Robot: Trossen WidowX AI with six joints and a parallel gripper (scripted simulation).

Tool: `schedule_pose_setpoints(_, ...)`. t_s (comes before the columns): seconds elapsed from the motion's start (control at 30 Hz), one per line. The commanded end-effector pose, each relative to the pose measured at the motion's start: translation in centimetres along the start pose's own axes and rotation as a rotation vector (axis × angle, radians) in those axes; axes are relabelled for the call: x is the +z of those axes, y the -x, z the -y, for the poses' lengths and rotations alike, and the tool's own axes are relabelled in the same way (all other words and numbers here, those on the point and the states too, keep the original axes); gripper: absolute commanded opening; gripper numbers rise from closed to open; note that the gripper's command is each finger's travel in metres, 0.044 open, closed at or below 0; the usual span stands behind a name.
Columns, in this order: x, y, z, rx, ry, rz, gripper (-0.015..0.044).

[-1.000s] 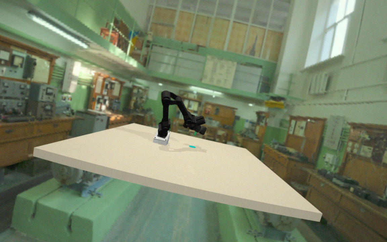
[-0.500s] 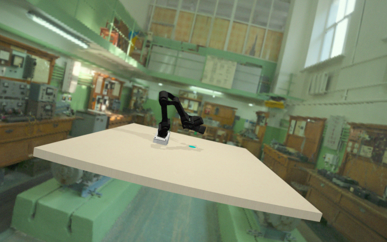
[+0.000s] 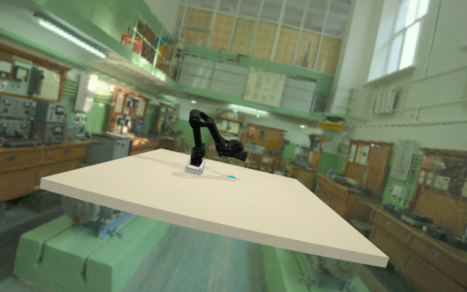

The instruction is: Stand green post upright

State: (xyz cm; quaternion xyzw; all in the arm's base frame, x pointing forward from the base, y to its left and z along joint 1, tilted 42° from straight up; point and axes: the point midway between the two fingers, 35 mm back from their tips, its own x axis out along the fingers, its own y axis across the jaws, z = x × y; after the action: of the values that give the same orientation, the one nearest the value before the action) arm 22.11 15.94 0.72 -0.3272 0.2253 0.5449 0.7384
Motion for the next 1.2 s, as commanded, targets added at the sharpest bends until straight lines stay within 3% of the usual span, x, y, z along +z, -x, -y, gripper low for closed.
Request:
schedule_pose_setpoints(0.0,0.0,0.0,-0.2,0.003,0.005,0.007,0.0023)
schedule_pose_setpoints(0.37,-0.2,0.0,-0.1,0.003,0.005,0.006,0.0023)
schedule_pose_setpoints(1.17,-7.5,-0.7,0.0,0.007,0.007,-0.003,0.0023)
